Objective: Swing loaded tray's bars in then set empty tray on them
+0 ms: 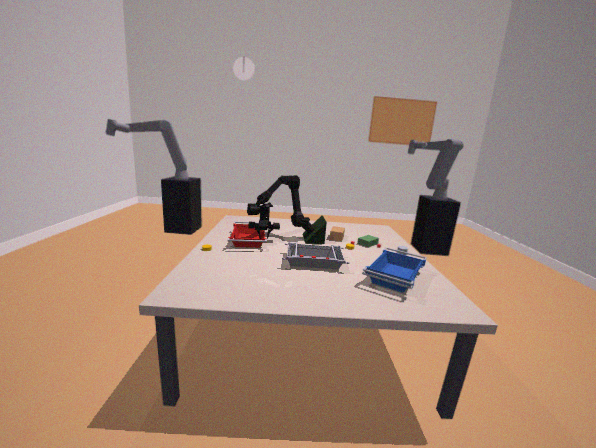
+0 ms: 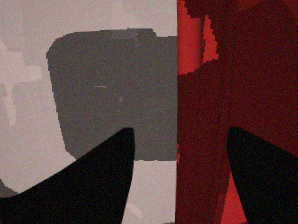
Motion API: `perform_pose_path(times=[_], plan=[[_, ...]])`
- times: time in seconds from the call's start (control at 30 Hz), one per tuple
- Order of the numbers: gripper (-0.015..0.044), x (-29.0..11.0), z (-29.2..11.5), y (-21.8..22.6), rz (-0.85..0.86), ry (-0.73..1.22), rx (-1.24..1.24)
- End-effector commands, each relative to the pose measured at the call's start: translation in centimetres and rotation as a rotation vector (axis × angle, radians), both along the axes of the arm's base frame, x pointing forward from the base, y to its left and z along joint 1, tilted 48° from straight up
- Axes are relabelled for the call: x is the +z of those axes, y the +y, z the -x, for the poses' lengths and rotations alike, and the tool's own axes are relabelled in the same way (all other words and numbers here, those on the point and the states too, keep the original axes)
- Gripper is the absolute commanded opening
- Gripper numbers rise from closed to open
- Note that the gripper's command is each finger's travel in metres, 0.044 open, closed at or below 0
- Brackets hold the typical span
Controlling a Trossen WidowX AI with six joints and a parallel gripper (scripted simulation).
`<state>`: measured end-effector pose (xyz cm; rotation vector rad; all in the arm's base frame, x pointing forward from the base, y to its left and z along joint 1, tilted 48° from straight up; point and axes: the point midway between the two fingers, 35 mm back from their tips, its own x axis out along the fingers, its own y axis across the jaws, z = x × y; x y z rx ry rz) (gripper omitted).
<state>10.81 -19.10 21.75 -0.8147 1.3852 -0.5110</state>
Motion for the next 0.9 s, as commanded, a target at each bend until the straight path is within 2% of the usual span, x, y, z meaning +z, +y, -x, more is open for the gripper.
perform_pose_path(times=[0.0,0.87], plan=[[0.0168,-0.09,-0.01,0.08,-0.004,0.004,0.007],[0.0000,0.28,-0.10,0.66,-0.012,0.003,0.005]])
